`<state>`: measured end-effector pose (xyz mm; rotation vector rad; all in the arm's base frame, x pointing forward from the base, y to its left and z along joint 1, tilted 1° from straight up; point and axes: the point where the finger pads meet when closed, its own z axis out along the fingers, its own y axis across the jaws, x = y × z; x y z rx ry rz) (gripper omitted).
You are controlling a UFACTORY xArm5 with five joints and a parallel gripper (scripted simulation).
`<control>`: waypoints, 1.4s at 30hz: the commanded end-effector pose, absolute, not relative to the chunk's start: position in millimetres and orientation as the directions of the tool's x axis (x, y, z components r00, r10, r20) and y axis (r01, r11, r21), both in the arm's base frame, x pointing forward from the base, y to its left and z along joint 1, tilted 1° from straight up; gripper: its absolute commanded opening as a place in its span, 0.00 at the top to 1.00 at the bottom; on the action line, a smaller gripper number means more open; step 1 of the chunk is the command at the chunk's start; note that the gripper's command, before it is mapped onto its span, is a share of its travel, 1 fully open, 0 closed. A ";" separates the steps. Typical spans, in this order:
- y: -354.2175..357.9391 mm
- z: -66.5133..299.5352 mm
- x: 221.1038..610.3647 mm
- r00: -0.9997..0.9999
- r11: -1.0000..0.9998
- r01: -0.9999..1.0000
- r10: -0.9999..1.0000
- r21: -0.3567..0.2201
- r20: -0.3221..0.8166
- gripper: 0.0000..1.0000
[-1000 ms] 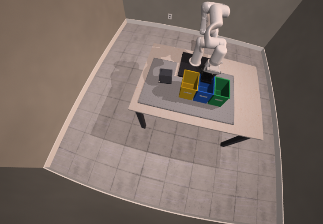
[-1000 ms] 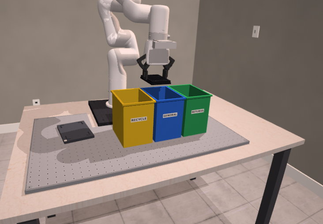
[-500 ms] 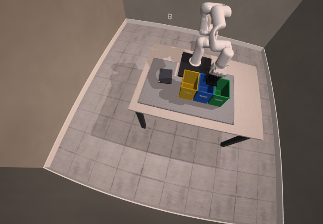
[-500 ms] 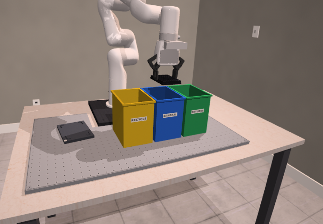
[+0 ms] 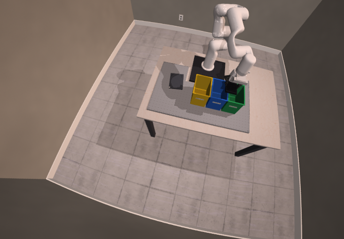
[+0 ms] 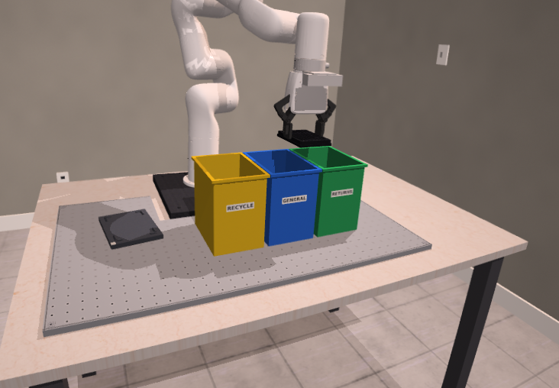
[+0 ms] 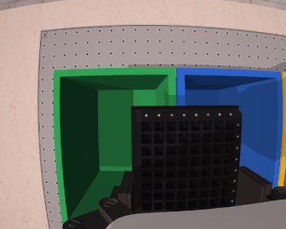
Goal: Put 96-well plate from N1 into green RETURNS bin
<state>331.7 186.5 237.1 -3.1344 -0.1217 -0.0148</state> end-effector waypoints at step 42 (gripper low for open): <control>253.5 239.1 341.2 0.997 -0.997 0.077 0.077 -0.009 0.014 1.00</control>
